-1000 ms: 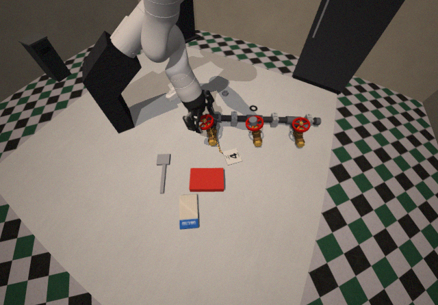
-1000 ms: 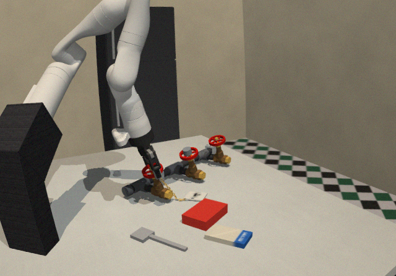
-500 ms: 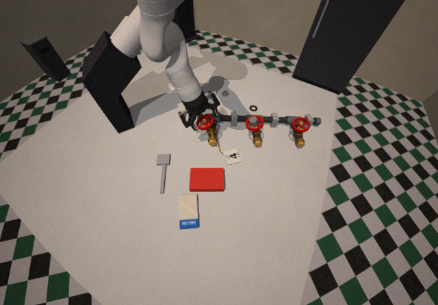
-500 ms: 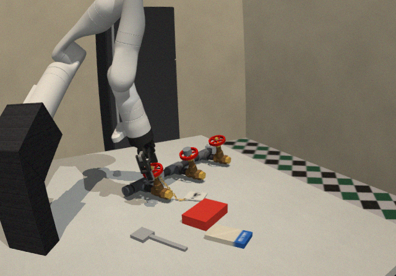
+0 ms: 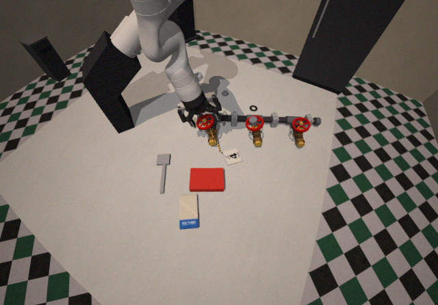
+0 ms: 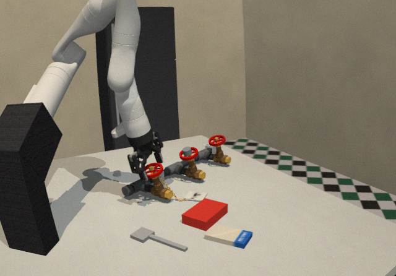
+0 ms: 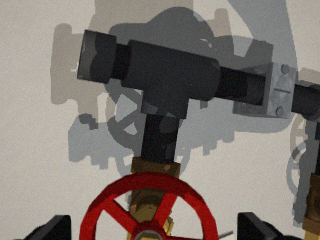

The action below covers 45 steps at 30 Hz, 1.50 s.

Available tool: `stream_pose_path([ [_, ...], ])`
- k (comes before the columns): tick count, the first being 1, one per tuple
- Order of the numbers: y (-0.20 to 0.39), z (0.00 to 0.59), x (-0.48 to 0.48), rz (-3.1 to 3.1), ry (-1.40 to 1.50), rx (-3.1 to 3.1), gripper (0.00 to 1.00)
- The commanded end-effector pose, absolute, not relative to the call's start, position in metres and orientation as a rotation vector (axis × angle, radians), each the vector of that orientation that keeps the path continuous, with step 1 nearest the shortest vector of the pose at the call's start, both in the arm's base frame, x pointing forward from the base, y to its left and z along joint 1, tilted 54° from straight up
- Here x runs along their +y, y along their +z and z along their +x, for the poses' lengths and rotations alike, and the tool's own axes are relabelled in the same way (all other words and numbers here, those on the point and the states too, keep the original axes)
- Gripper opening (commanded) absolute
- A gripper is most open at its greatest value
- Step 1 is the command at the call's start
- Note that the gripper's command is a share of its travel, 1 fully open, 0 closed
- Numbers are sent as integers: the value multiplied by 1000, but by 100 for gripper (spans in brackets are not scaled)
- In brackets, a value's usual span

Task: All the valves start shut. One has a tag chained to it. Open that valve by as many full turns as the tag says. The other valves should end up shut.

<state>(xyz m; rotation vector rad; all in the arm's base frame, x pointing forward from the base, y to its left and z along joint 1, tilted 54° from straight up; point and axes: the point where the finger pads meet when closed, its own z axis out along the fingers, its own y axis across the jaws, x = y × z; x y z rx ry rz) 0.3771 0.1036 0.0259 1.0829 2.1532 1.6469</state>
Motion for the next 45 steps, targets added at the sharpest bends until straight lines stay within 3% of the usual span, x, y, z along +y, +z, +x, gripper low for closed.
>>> stream_pose_path([
  [1, 24, 378, 102, 1215, 1695, 2128, 100],
  [23, 25, 377, 102, 1702, 1829, 1993, 100],
  [45, 25, 377, 102, 1808, 1852, 1953, 100],
])
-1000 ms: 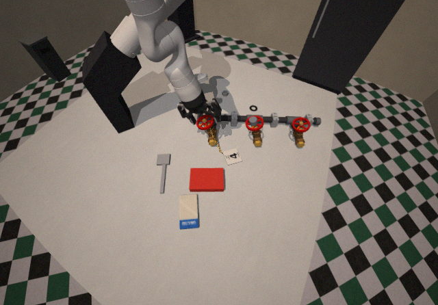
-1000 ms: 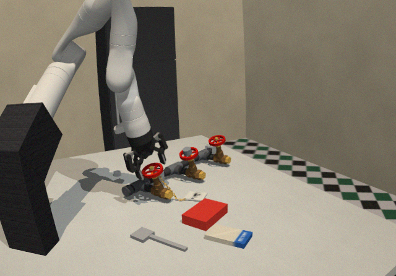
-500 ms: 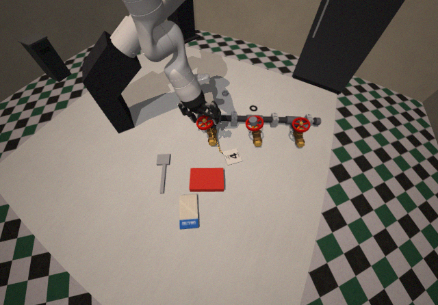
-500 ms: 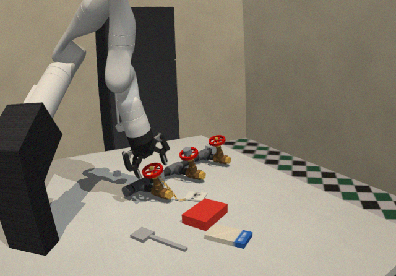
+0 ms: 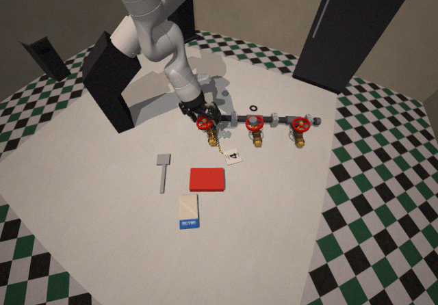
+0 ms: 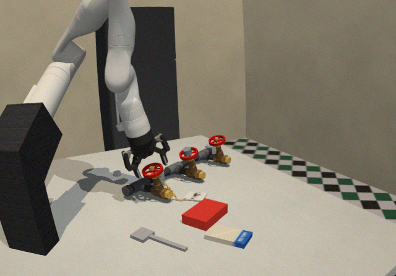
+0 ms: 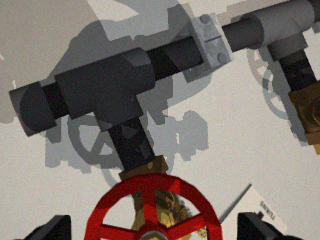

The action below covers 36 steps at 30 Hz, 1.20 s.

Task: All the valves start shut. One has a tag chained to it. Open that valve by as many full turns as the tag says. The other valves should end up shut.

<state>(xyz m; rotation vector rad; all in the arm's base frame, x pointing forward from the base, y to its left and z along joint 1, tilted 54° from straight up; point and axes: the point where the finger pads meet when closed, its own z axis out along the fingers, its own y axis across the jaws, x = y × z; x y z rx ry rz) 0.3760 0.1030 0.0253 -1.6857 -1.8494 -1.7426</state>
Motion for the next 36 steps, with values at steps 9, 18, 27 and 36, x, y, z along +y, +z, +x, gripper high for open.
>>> stream_pose_path([
  [9, 25, 377, 102, -1696, -1737, -1832, 75],
  [18, 25, 377, 102, -1696, -1737, -1832, 75],
  [27, 25, 377, 102, -1695, -1737, -1832, 75],
  [36, 25, 377, 102, -1686, -1743, -1850, 75],
])
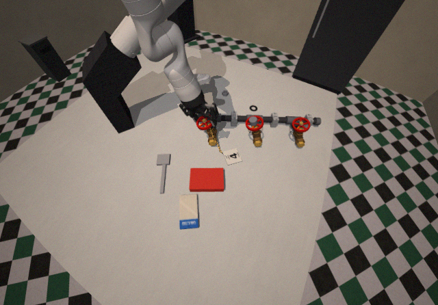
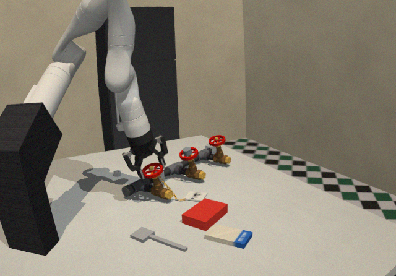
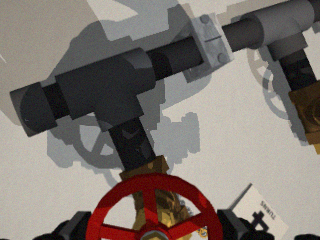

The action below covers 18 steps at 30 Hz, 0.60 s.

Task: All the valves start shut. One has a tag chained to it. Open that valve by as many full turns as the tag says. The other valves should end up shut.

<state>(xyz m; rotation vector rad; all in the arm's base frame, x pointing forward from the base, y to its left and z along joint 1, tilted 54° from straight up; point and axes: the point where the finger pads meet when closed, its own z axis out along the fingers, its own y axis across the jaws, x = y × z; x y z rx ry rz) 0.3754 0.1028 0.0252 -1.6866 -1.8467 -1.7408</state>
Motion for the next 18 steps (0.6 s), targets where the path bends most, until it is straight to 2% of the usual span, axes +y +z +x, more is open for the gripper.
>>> stream_pose_path([
  [1, 25, 377, 102, -1682, -1745, -1857, 75],
  [18, 25, 376, 103, -1488, -1834, -2167, 75],
])
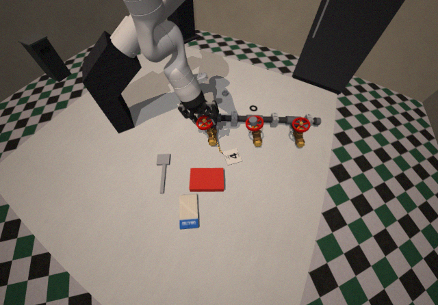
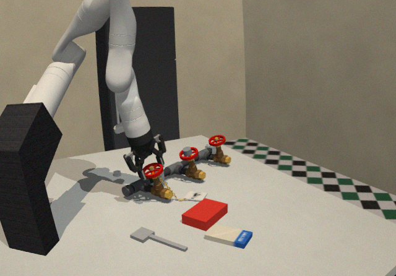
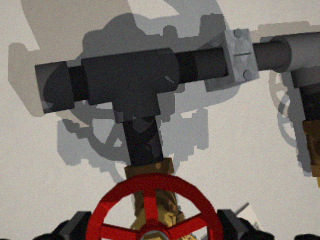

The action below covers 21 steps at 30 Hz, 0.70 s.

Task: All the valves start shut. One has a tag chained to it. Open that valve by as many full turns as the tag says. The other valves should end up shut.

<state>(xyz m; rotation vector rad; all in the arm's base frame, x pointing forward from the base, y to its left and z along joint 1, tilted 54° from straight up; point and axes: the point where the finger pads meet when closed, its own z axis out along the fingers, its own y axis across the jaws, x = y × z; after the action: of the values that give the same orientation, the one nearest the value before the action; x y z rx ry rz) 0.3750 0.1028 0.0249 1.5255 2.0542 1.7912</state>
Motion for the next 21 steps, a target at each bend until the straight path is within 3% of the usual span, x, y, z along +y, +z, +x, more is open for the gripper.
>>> stream_pose_path([
  [1, 25, 376, 103, 1391, 1751, 2091, 75],
  [21, 25, 376, 103, 574, 1457, 2189, 75],
])
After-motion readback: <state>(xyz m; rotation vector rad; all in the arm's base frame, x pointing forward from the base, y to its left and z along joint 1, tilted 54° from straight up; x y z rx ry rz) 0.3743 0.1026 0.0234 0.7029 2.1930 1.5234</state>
